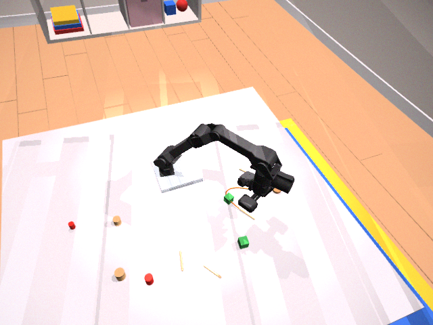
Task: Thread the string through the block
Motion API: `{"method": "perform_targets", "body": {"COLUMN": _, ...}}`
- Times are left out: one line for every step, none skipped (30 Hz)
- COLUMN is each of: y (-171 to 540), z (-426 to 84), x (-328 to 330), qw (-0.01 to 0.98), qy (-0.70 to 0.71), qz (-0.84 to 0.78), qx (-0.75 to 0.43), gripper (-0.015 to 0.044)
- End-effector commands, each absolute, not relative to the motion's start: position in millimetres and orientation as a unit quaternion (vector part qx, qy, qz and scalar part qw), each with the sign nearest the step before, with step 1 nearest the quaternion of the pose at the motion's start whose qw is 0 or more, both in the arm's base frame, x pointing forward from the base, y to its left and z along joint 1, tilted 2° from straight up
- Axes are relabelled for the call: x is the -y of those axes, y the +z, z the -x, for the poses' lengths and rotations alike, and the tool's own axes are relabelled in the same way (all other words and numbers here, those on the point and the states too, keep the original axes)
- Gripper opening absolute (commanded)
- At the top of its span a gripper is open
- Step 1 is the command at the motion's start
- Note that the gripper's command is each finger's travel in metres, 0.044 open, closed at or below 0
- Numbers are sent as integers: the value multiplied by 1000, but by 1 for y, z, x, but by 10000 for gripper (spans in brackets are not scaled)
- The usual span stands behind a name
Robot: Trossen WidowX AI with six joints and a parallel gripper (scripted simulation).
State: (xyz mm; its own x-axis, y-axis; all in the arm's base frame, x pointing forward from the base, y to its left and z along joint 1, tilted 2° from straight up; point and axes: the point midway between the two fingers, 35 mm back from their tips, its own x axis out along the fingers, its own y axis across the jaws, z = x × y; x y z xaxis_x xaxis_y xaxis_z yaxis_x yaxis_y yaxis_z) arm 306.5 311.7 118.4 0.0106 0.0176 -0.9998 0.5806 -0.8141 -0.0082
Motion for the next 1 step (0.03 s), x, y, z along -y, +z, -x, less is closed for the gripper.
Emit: {"method": "perform_targets", "body": {"y": 119, "z": -307, "x": -312, "qw": 211, "qy": -668, "qz": -679, "qx": -220, "gripper": 440}}
